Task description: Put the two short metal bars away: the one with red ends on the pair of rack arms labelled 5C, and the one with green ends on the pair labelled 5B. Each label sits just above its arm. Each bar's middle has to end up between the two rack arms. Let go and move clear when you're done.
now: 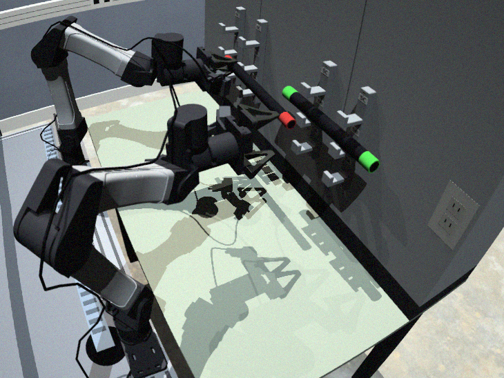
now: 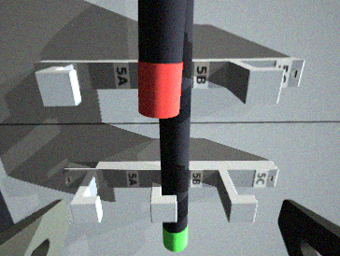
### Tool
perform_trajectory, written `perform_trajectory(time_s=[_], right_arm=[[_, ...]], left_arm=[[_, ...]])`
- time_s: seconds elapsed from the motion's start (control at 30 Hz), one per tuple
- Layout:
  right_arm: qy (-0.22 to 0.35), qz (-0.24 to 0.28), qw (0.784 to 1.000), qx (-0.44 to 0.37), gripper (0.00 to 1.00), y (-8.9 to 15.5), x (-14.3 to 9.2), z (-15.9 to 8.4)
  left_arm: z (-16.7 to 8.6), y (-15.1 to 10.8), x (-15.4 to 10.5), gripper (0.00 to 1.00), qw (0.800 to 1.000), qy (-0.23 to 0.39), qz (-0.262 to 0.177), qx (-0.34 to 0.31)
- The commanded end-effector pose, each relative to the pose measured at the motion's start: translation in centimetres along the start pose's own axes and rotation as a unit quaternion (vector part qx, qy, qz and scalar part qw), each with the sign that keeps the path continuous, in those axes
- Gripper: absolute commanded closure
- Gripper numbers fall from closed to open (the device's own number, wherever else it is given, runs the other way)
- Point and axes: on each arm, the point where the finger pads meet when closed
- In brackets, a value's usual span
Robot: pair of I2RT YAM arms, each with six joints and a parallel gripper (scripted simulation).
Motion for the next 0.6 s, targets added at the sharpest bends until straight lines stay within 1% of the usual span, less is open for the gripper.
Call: perform_trajectory(time_s=[0.0, 0.57], right_arm=[[0.009, 0.0, 1.0, -0.003, 0.0, 0.8, 0.0, -0.2], [0.009, 0.0, 1.0, -0.003, 0.0, 1.1, -0.2, 1.0]], left_arm=[[-0.3, 1.6, -0.1, 1.0, 0.999, 0.008, 0.031, -0.026], [-0.3, 1.5, -0.1, 1.0, 0.999, 0.008, 0.031, -0.026]])
Point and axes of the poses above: on each arm, the point where the finger pads meet when closed, its own x axis out along the fingers, its own y axis across the jaws, z = x × y, and after that the axes turned 3 degrees about x, right-handed
